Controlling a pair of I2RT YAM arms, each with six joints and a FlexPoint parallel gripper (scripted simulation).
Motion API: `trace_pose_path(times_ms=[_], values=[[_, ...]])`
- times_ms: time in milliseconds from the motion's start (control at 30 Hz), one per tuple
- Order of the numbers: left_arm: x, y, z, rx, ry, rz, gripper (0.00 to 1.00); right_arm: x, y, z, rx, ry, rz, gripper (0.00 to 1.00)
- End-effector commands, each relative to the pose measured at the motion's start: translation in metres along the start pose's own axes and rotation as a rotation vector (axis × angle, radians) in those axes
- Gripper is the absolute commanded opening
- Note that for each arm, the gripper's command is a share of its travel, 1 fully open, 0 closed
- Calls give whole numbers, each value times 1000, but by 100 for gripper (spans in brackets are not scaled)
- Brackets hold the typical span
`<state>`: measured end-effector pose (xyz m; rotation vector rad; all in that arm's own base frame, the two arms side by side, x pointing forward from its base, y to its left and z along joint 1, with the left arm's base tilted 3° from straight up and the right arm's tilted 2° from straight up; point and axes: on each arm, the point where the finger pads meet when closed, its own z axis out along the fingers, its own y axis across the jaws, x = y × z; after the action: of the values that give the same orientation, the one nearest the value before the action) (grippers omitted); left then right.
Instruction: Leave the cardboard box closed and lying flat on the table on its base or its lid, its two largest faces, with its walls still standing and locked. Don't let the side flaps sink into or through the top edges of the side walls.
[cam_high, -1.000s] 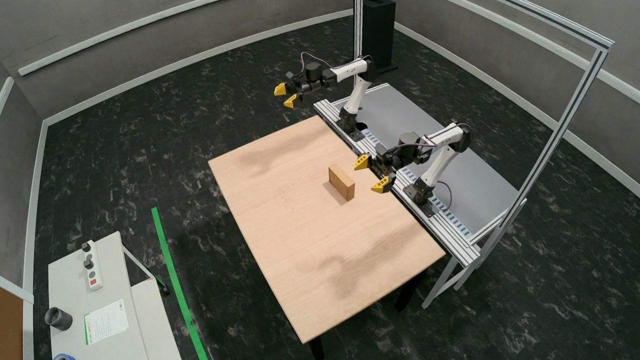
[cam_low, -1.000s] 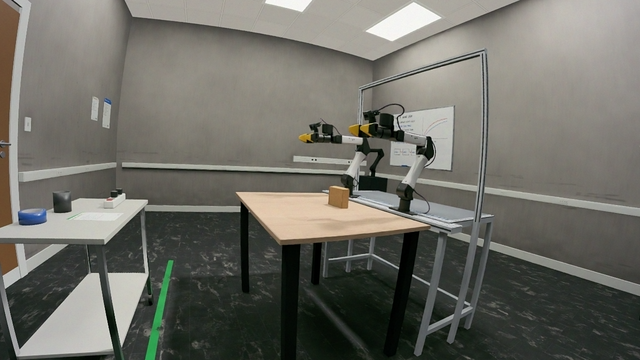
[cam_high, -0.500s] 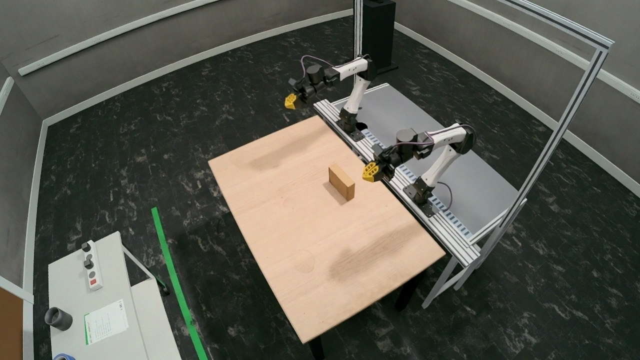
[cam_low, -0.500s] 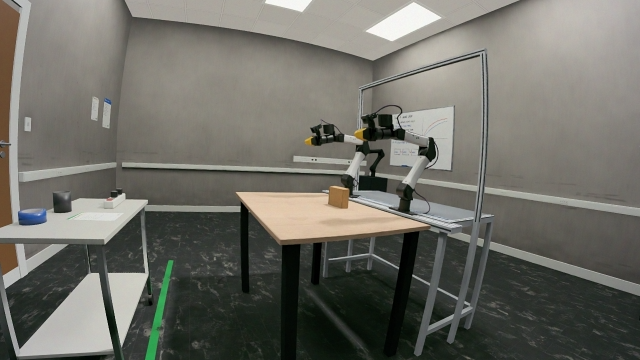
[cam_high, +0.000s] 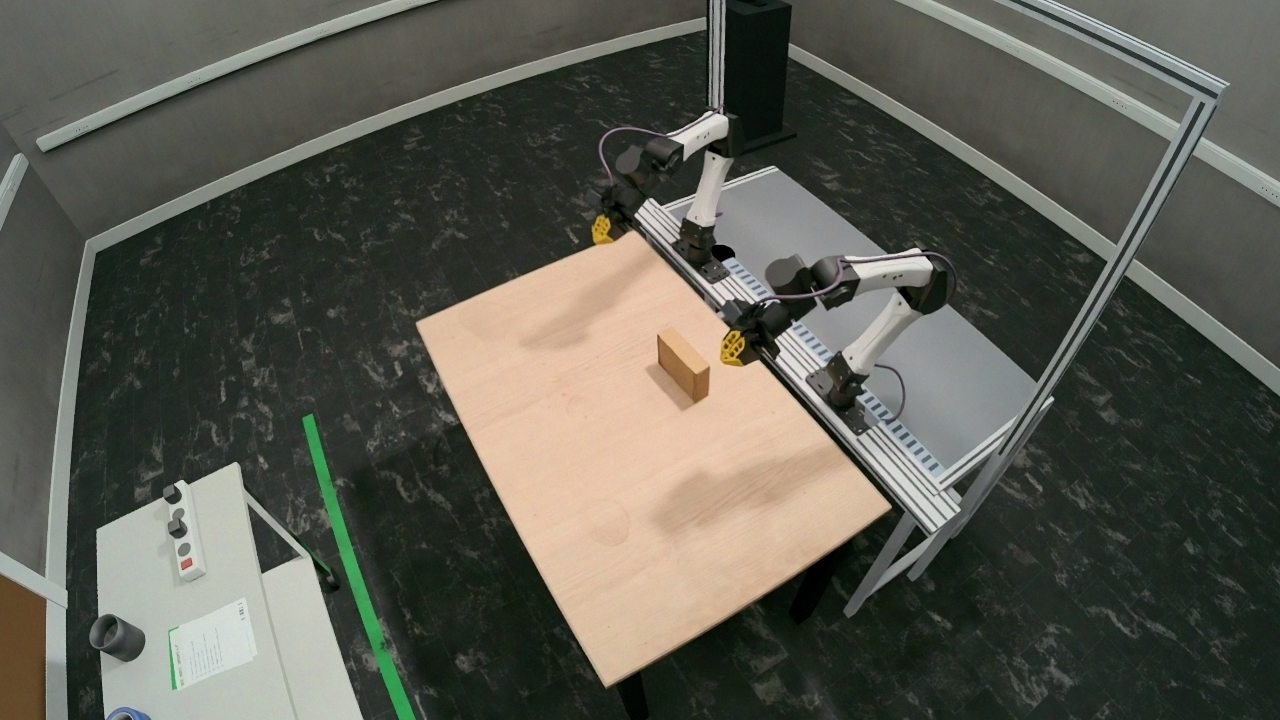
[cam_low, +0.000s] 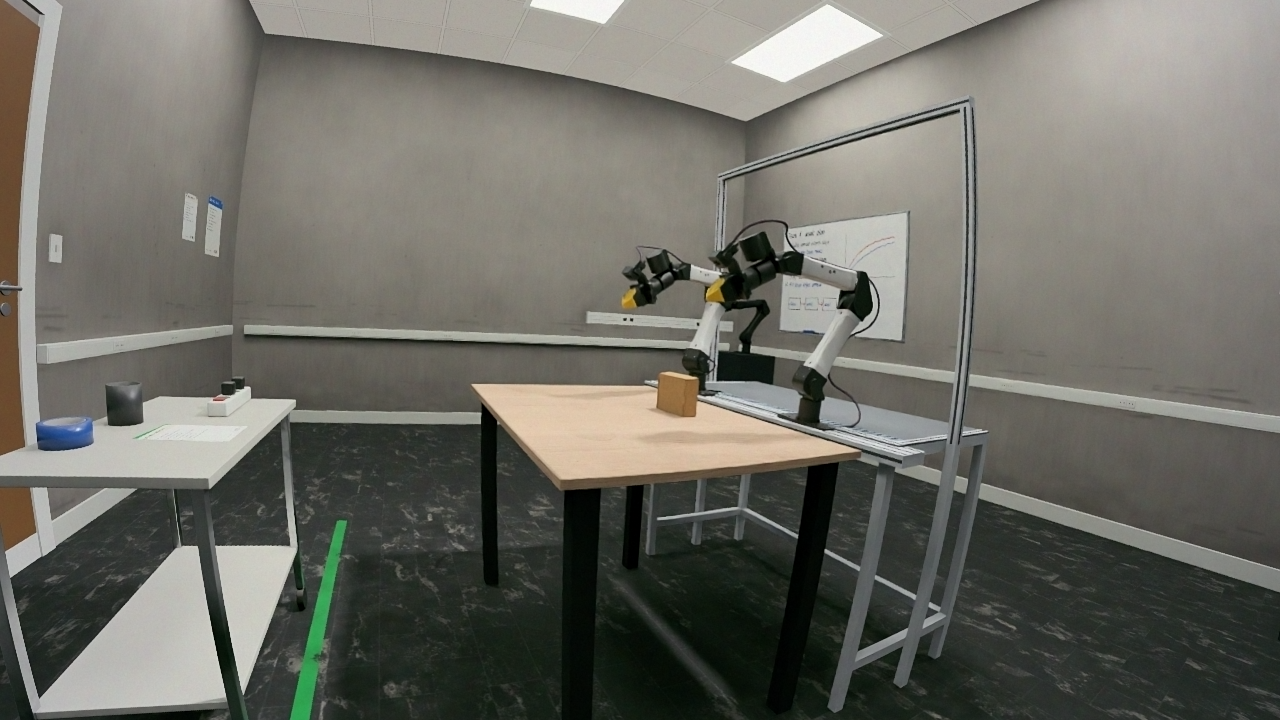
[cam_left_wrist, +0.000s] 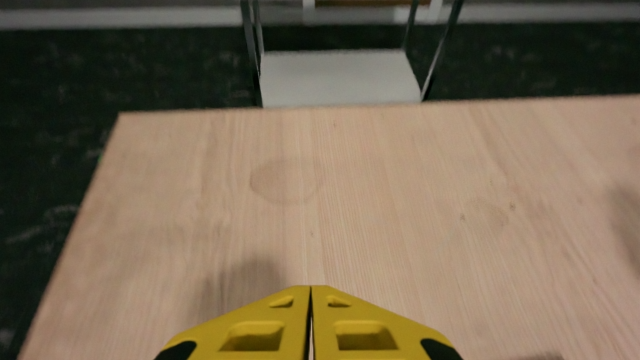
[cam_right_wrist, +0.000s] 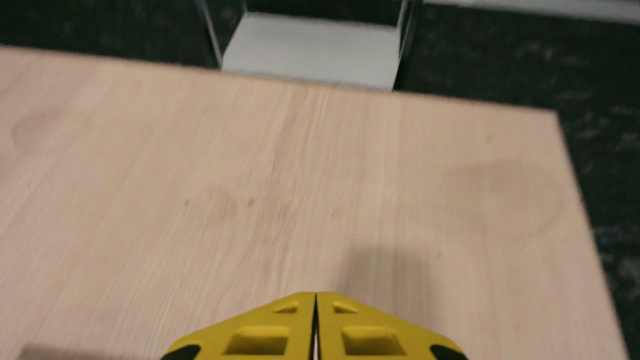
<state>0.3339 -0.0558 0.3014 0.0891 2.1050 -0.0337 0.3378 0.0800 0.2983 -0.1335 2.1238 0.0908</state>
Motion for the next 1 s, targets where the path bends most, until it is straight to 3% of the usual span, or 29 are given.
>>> trace_pose_path(times_ms=[0,200,267,533,733,767,833,967], values=[[21,-7,4,-9,127,-11,0,21,8,2,11,126,24,0],[57,-19,16,1,304,-3,0,57,26,13,-16,310,23,0],[57,-19,16,1,304,-3,0,57,26,13,-16,310,23,0],[109,-27,31,-11,575,-11,0,110,36,23,7,570,49,0],[149,-31,39,-31,776,-19,0,166,33,21,51,802,77,0],[155,-32,39,-34,808,-21,0,148,33,23,48,786,102,0],[155,-32,39,-34,808,-21,0,148,33,23,48,786,102,0],[161,-27,40,-56,944,-50,0,150,33,23,69,919,137,0]])
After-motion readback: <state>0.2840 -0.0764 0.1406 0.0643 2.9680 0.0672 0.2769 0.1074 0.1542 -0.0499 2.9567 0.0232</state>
